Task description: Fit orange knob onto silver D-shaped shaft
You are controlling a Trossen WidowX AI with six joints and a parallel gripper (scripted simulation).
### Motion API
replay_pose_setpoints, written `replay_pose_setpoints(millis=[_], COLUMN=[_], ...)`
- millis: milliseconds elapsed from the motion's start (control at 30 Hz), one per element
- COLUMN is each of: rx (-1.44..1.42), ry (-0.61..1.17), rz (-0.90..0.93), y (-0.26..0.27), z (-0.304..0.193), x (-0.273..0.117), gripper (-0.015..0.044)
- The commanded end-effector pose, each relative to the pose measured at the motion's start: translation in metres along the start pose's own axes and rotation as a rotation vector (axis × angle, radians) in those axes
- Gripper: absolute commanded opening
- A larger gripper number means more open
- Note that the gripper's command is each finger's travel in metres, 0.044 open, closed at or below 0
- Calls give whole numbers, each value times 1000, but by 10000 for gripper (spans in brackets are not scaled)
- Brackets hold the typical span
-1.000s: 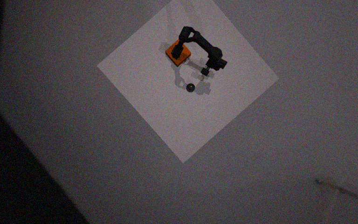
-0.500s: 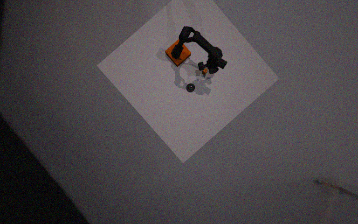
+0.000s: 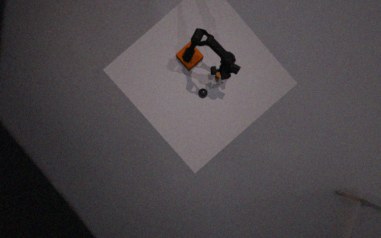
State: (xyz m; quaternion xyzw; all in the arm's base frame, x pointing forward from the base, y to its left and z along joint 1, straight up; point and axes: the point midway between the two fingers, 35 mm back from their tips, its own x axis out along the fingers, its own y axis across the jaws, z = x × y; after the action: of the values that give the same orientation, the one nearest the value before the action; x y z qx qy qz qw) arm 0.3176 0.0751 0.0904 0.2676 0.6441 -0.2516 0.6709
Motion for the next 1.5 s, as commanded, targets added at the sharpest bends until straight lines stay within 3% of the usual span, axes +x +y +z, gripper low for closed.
replay_pose_setpoints(millis=[0, 1467], rx=[6, 6], ry=[6, 6], rz=[-14, -14], y=[-2, -3], z=[-1, 0], x=[10, 74], gripper=[440, 440])
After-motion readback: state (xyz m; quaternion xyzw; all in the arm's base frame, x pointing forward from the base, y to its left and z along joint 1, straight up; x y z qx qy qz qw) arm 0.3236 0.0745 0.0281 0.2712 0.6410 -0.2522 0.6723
